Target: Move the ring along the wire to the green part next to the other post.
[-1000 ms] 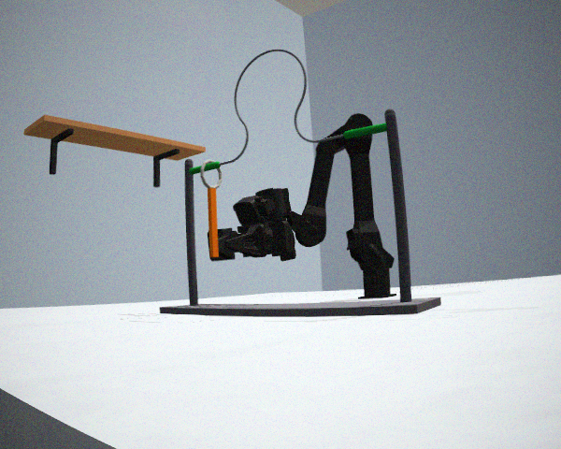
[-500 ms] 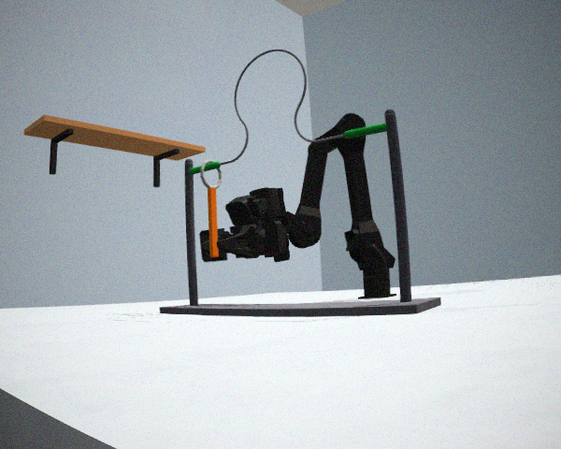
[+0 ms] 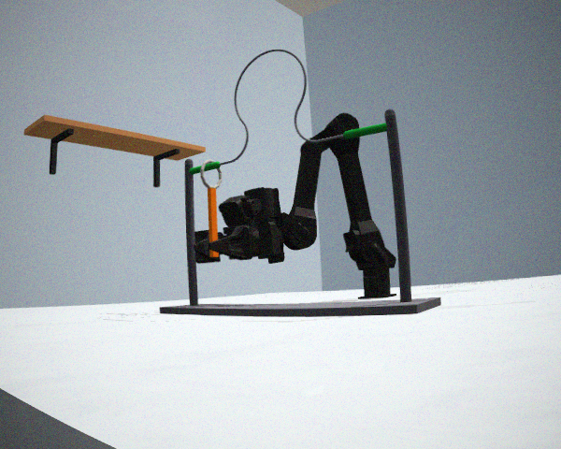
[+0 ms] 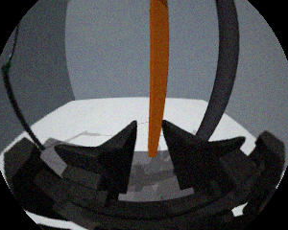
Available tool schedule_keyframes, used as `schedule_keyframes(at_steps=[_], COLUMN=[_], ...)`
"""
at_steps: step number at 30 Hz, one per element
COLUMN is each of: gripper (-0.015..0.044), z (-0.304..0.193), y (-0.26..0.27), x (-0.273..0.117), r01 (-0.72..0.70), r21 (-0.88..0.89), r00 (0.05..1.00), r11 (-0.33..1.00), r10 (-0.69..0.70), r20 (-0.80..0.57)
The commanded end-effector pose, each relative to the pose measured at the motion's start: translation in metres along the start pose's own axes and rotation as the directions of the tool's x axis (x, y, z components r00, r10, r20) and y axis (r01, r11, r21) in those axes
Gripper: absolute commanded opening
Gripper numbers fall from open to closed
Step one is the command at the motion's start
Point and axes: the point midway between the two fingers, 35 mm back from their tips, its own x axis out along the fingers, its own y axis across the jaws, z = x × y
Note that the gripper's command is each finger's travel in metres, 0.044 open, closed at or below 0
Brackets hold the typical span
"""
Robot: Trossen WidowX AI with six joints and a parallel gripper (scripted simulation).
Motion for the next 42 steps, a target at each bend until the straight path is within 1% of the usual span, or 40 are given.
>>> schedule_keyframes(at_steps=[1,19,31,42], gripper=[0.016,0.016,-0.015,-0.015], z=[0.0009,0.0009,0.0006,0.0067], y=[-0.0005,-0.0005,0.0001,-0.0011], x=[0.0049,0.0049,0.0046,0.0043], r01=[0.003,0.003,0.0,0.003], r21=[0.001,0.001,-0.001,-0.001], r00=[1.0,1.0,1.0,1.0], r11=[1.0,1.0,1.0,1.0], r10=[-0.003,-0.003,0.0,-0.003], r20=[0.004,0.004,0.003,0.003])
